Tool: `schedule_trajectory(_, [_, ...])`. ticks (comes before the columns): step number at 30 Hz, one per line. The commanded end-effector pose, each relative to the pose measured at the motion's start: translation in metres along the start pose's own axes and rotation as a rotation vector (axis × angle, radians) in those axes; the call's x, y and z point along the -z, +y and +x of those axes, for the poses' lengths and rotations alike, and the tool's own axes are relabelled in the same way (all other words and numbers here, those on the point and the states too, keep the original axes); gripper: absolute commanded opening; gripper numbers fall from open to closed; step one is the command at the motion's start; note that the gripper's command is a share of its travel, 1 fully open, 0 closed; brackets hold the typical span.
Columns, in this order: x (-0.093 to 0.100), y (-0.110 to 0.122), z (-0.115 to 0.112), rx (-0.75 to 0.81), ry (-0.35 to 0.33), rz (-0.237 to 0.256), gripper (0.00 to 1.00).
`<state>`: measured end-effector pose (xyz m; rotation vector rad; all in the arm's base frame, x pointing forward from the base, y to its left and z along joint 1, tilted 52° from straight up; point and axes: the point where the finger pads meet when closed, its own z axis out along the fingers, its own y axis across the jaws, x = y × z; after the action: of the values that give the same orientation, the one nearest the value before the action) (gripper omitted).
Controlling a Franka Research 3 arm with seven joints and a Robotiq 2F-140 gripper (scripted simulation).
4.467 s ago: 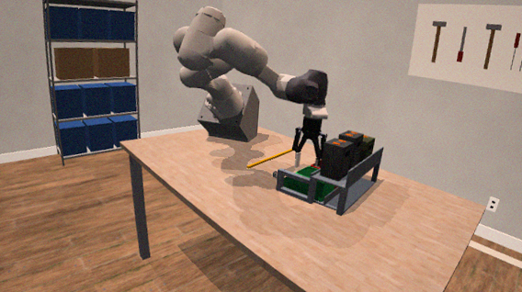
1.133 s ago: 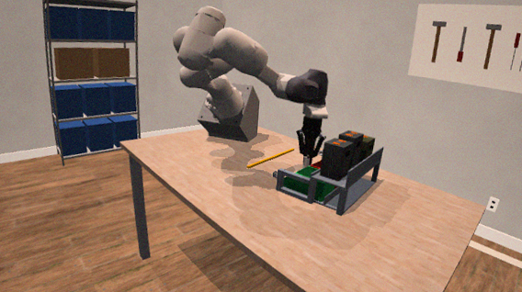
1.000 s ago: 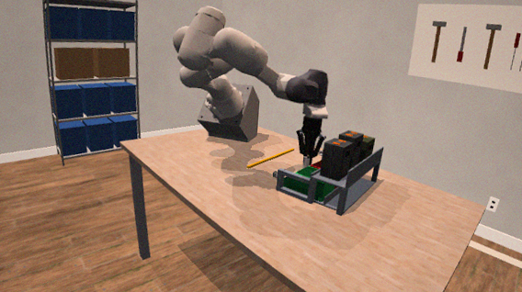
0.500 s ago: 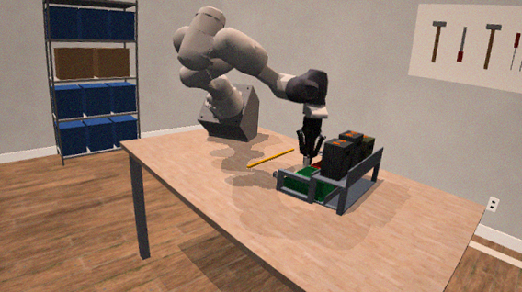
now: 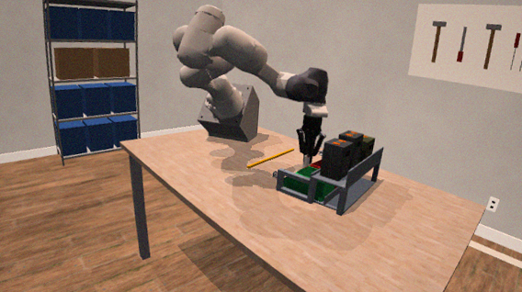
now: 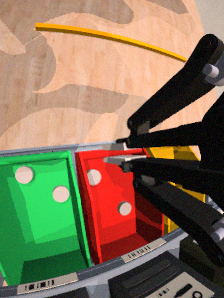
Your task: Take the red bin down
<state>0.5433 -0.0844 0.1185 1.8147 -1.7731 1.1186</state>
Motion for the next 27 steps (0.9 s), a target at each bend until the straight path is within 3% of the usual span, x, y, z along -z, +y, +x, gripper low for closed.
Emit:
schedule_trajectory(1, [0.002,0.0,-0.002,0.003,-0.002,0.001,0.0])
schedule_trajectory(27, [0.019,0.0,-0.002,0.003,-0.002,0.001,0.0])
